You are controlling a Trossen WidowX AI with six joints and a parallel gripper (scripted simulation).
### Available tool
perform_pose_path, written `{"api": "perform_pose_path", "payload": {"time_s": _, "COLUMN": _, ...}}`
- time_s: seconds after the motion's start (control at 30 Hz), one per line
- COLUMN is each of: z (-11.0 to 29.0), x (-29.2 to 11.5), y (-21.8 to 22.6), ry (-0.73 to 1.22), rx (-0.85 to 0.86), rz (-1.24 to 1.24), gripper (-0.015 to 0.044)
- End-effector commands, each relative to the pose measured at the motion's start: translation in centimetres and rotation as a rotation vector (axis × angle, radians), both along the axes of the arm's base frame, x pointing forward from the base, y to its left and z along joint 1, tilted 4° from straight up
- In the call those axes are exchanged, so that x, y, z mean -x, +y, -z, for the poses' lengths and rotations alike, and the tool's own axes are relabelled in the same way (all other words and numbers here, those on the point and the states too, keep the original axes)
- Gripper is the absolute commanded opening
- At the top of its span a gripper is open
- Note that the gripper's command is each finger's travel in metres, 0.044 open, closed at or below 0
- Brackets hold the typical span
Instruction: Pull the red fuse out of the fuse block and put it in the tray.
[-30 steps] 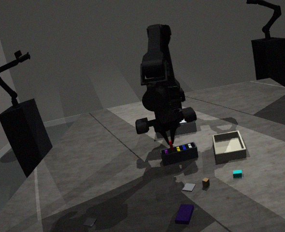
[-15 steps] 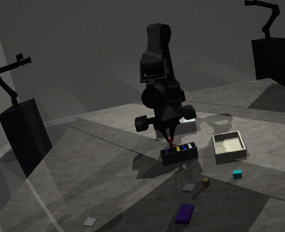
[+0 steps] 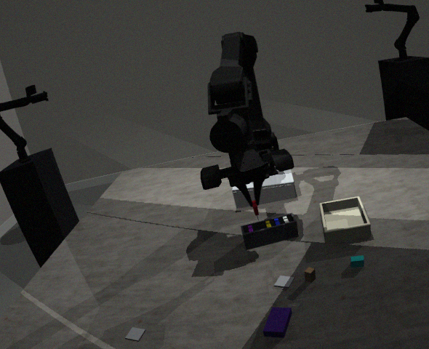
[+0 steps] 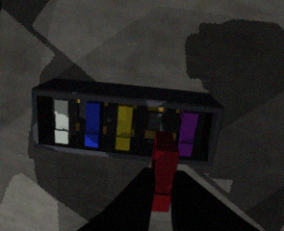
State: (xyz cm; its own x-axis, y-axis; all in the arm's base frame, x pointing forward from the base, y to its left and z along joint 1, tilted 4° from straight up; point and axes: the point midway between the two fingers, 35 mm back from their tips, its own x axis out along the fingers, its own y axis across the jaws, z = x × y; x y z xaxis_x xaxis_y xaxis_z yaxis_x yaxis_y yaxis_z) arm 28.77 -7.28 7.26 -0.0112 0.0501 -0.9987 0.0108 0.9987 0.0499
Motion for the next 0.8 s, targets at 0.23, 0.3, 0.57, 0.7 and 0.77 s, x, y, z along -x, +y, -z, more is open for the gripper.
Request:
{"api": "perform_pose_path", "payload": {"time_s": 0.23, "z": -0.6, "x": -1.6, "y": 3.7, "ry": -0.004, "rx": -0.004, "rz": -0.003, "gripper": 0.0000}}
{"api": "perform_pose_path", "payload": {"time_s": 0.3, "z": -0.6, "x": -1.9, "y": 4.7, "ry": -0.005, "rx": -0.004, "rz": -0.003, "gripper": 0.0000}}
{"api": "perform_pose_path", "payload": {"time_s": 0.57, "z": -0.9, "x": -2.9, "y": 9.1, "ry": -0.006, "rx": -0.008, "rz": -0.003, "gripper": 0.0000}}
{"api": "perform_pose_path", "payload": {"time_s": 0.7, "z": -1.1, "x": -3.1, "y": 11.3, "ry": -0.007, "rx": -0.010, "rz": -0.003, "gripper": 0.0000}}
{"api": "perform_pose_path", "payload": {"time_s": 0.77, "z": -1.1, "x": -3.2, "y": 12.5, "ry": -0.007, "rx": -0.011, "rz": -0.003, "gripper": 0.0000}}
